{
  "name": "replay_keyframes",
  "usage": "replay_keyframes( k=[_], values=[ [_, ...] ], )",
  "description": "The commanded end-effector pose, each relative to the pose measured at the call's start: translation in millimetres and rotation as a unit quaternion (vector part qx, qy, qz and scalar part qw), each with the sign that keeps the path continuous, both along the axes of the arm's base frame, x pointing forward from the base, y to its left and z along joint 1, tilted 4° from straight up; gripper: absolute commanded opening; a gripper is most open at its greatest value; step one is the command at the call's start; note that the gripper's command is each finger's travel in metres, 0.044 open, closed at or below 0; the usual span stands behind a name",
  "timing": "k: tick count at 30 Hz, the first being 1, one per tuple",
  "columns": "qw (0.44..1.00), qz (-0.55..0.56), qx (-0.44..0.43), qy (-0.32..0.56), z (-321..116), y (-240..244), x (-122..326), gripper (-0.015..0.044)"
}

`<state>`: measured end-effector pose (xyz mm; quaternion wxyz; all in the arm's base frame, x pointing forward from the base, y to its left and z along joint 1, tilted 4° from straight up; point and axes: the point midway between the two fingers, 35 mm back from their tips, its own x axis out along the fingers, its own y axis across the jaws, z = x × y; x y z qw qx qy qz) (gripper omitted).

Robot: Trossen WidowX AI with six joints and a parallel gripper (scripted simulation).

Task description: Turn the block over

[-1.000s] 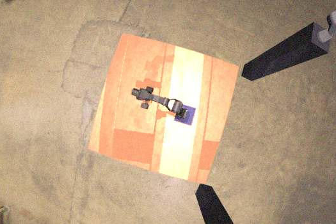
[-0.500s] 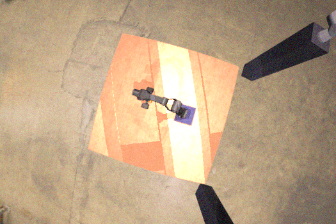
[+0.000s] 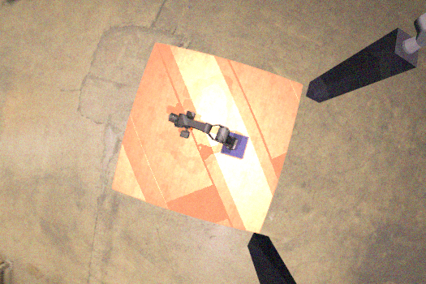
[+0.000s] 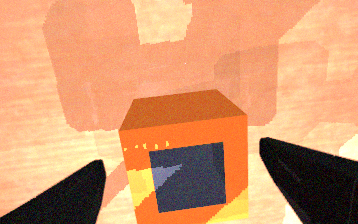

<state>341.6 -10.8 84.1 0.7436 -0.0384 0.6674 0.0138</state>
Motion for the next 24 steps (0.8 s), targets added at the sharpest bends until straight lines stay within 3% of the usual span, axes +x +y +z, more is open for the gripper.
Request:
replay_keyframes(
  k=[1,4,23,24],
  values=[
    [1.0,0.0,-0.002,0.001,-2.0,-0.8,-0.3,0.0309],
    [1.0,0.0,-0.002,0.001,-2.0,-0.8,-0.3,0.023],
    [1.0,0.0,-0.002,0.001,-2.0,-0.8,-0.3,0.0103],
    [1.0,0.0,-0.002,0.001,-1.1,-0.8,-0.4,0.0077]
  ],
)
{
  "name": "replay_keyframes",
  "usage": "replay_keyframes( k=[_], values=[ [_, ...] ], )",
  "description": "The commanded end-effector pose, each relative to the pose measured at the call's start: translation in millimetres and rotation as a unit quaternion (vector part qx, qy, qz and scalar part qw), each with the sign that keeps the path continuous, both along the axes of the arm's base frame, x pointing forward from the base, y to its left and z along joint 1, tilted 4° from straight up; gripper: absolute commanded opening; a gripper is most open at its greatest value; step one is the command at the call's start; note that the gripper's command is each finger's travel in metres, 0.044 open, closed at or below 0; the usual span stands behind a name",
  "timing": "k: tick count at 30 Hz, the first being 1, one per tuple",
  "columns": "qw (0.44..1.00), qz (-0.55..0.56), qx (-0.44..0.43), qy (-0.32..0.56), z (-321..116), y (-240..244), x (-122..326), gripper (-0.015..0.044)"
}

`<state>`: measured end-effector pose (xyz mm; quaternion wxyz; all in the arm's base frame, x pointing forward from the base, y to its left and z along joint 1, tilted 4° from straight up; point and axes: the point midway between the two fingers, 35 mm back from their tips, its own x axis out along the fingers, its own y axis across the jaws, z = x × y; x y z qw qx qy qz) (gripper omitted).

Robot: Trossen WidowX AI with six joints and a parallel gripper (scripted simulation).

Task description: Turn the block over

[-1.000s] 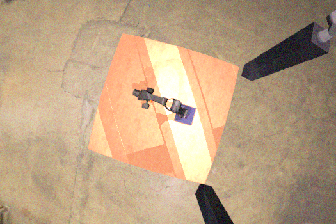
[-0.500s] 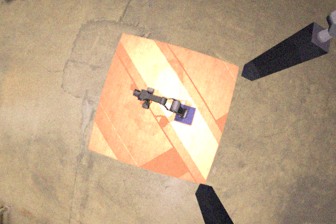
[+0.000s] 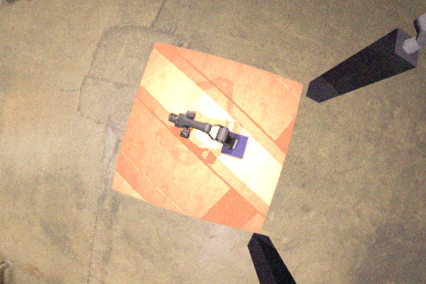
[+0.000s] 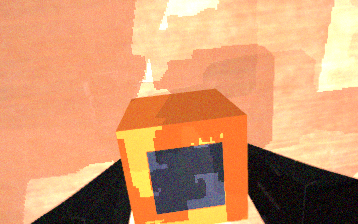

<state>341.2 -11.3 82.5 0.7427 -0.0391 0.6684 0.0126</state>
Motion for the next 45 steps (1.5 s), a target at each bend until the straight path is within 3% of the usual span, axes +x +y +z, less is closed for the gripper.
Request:
replay_keyframes(
  k=[1,3,11,45],
  values=[
    [1.0,0.0,0.0,0.0,3,0,0,0.0051],
    [1.0,0.0,0.0,0.0,14,0,-1,0.0],
    [1.0,0.0,0.0,-0.005,29,1,-3,0.0],
    [0.967,0.011,0.018,-0.255,22,0,-7,0.0]
  ],
)
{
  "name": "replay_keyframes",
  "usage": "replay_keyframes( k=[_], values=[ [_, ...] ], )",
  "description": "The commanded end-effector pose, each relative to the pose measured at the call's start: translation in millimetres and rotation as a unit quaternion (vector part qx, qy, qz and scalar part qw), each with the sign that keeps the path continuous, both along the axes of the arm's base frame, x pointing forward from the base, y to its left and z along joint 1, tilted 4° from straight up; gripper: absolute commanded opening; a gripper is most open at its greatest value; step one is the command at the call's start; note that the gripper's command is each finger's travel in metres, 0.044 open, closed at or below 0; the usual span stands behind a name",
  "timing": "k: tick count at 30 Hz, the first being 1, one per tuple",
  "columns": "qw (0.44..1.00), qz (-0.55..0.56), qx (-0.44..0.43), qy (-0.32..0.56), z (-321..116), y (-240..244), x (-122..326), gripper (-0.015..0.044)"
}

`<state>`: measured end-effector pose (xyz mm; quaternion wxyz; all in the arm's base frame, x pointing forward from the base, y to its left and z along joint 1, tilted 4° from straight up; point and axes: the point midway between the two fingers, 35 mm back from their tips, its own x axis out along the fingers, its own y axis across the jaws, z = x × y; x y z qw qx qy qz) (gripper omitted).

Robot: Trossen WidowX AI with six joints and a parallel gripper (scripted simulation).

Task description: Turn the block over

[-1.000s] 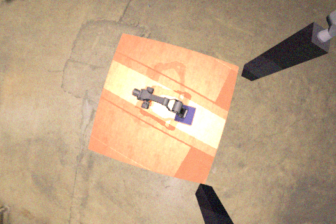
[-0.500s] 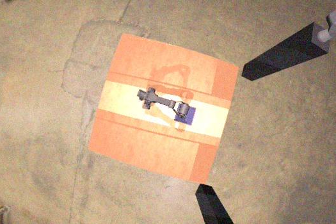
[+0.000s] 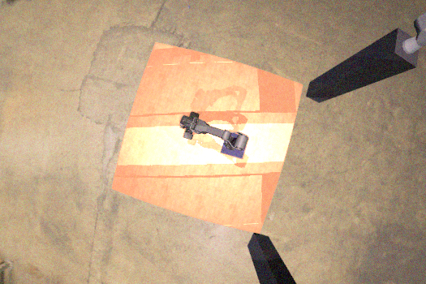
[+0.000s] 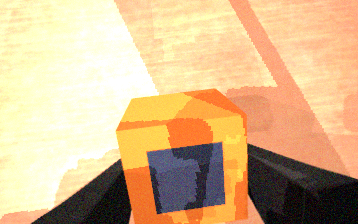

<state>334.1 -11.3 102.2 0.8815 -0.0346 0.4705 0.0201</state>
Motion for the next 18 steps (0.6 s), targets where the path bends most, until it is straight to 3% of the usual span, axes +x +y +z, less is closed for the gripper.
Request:
replay_keyframes(
  k=[1,18],
  values=[
    [1.0,0.003,0.001,-0.016,3,0,0,0.0],
    [0.991,0.005,0.012,-0.133,-22,-1,16,0.0]
  ],
)
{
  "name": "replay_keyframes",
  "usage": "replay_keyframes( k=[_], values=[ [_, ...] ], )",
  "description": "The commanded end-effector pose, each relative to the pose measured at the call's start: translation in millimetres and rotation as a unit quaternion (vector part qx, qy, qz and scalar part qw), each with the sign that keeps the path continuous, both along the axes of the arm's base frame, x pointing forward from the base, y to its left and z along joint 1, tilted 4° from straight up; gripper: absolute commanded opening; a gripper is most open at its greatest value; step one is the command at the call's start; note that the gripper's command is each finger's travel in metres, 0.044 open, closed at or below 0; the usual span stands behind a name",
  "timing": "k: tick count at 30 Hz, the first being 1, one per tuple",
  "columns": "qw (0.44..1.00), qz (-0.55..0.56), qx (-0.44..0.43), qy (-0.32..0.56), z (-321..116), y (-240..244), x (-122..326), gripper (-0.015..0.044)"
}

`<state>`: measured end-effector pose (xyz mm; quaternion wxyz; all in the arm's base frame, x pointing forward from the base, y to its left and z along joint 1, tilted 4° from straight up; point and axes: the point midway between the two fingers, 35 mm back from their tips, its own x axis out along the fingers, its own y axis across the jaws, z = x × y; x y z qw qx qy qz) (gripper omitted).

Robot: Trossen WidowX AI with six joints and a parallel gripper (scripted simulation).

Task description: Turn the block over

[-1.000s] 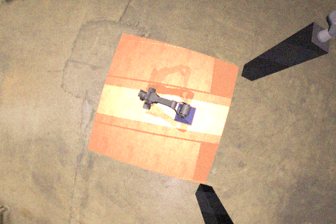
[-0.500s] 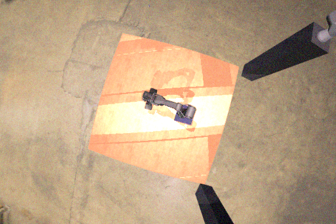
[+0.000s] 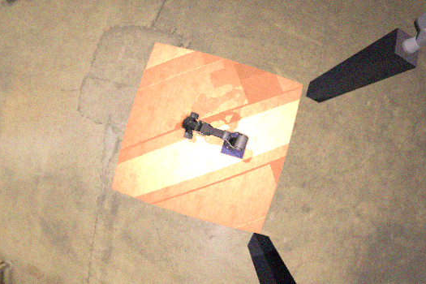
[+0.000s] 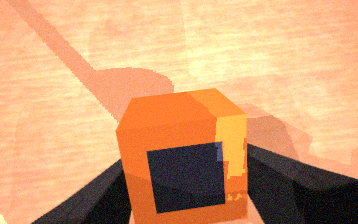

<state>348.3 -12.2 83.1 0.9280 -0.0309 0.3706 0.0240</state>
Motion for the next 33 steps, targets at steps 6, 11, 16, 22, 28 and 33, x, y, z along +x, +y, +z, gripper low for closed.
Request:
replay_keyframes(
  k=[6,11,16,22,28,33],
  values=[
    [0.997,0.003,0.007,-0.072,-9,-1,1,0.0],
    [0.994,0.005,0.009,-0.112,-11,-1,-3,0.0],
    [0.988,0.008,0.01,-0.151,-11,0,-10,0.0],
    [0.986,0.009,0.01,-0.164,-10,0,-13,0.0],
    [0.984,0.01,0.011,-0.177,-7,0,-13,0.0],
    [0.984,0.01,0.011,-0.177,-7,0,-13,0.0]
  ],
)
